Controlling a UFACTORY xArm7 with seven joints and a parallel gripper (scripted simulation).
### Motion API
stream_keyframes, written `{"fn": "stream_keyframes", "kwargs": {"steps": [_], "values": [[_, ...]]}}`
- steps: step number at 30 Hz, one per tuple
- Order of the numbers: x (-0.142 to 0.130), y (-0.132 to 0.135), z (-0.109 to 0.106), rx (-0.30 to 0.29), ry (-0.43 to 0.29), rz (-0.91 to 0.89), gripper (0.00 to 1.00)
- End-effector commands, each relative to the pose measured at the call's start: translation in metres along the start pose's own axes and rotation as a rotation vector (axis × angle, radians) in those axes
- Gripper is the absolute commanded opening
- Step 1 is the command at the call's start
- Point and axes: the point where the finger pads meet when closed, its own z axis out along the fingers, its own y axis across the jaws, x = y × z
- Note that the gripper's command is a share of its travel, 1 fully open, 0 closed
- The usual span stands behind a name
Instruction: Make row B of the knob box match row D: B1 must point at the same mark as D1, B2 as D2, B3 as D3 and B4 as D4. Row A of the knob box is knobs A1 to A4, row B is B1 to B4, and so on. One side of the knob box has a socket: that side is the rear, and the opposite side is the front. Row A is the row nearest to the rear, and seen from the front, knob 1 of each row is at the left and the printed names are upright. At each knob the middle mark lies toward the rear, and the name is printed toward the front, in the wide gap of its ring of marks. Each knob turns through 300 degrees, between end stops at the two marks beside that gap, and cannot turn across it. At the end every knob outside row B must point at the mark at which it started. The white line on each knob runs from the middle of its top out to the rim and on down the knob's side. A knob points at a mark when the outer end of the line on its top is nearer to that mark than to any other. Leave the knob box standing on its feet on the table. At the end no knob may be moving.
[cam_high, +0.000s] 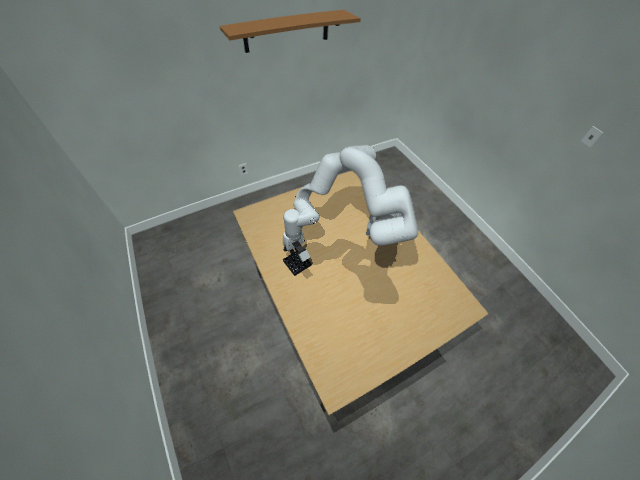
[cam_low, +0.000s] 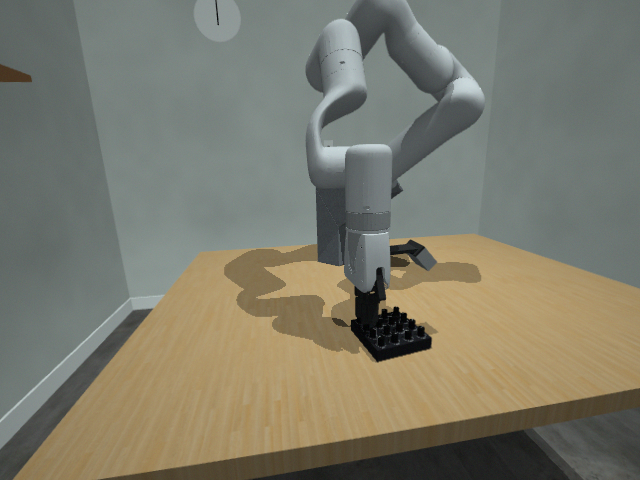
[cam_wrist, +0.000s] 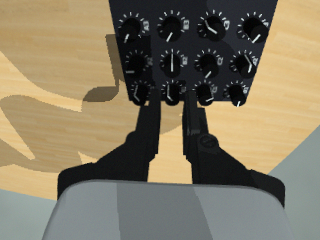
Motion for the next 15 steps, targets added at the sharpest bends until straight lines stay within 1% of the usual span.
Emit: {"fn": "stream_keyframes", "kwargs": {"steps": [1,15], "values": [[-0.0012,0.0008,-0.0009,-0.002,-0.003,0.000,0.19],[-0.0012,0.0008,0.0055,-0.002,-0.003,0.000,0.19]]}}
